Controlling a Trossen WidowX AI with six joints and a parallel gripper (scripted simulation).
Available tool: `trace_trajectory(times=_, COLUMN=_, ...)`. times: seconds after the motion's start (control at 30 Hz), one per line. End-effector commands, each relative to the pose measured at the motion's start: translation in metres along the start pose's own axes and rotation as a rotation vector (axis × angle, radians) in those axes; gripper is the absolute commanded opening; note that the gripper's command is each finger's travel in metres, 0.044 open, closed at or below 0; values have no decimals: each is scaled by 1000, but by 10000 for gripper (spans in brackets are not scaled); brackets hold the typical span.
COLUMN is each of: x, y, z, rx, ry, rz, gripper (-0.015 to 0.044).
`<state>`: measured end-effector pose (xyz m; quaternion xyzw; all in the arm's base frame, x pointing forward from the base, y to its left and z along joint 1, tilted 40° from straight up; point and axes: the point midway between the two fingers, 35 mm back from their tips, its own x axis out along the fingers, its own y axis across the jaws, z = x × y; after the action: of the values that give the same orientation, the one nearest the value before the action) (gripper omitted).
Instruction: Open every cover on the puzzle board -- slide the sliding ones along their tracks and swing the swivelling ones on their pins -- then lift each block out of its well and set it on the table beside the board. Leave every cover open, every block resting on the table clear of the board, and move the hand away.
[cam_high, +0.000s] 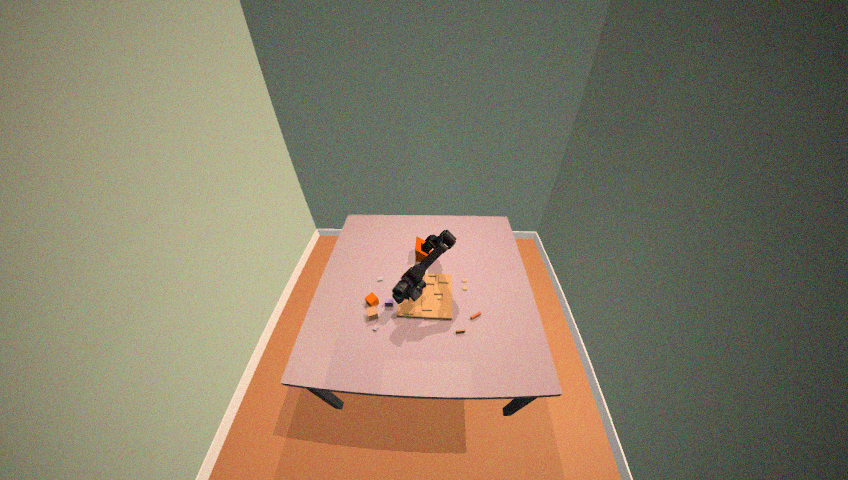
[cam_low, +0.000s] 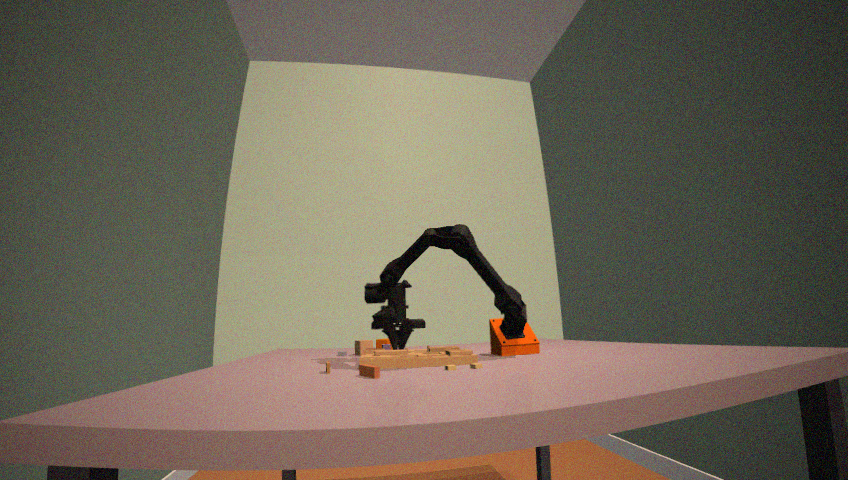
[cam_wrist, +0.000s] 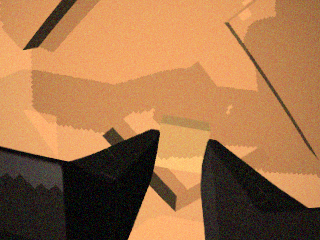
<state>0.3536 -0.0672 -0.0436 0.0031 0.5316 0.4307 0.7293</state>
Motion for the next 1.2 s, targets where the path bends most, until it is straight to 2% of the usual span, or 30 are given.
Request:
trace_trajectory(times=0.0, x=-7, y=-1, z=0, rx=-5, ry=-1, rz=-6, gripper=80)
trace_trajectory(times=1.17, x=-57, y=-1, z=0, rx=-6, ry=-3, rz=-5, gripper=80)
